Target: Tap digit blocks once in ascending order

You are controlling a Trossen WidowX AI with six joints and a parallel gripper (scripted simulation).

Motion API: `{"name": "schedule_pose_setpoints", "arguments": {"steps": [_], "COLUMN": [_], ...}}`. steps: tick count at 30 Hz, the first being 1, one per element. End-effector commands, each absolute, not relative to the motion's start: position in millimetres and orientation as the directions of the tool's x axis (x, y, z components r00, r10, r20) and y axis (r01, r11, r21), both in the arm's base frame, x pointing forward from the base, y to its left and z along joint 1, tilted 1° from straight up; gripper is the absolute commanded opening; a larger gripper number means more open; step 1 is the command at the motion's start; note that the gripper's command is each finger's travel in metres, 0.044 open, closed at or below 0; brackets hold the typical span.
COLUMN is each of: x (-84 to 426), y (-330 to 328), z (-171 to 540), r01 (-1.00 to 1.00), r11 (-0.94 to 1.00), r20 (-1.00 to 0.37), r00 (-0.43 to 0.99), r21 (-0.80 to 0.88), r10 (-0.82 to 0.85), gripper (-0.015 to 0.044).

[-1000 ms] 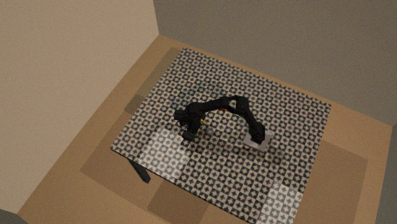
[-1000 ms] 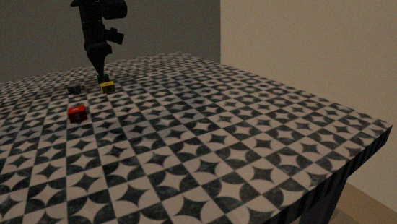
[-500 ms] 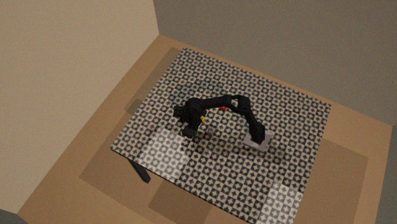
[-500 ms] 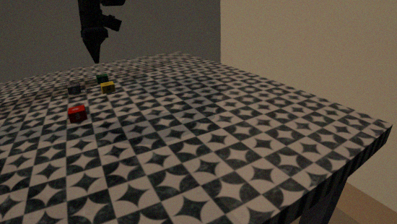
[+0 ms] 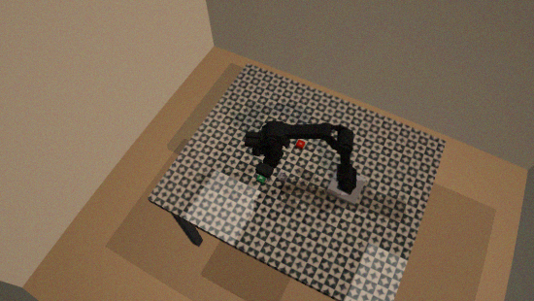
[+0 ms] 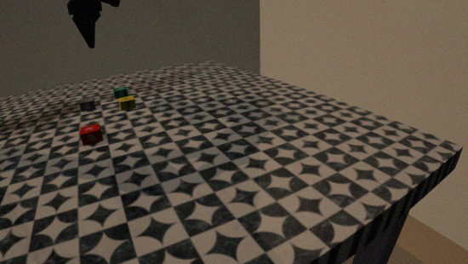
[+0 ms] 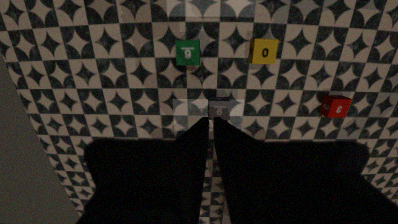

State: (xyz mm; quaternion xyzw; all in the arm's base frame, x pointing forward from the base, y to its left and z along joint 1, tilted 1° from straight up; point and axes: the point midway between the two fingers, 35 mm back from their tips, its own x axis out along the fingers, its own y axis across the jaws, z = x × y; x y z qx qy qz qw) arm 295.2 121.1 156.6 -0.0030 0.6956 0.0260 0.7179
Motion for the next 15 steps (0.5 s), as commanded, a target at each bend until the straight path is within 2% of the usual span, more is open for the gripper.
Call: {"name": "schedule_pose_setpoints", "arguments": {"steps": [1, 9, 15], "x": [262.7, 250.1, 252.5], "y": [103.7, 97.4, 99.8], "z": [151.3, 146.1, 75.8], "r01": [-0.045, -0.045, -0.045], "r11": [0.999, 0.999, 0.999], "r20": [-0.999, -0.999, -0.999], "r00": [0.024, 0.023, 0.023], "r21": [0.029, 0.028, 0.028], "r10": [0.030, 0.029, 0.029], "gripper": [0.0020, 0.0020, 0.0020]}}
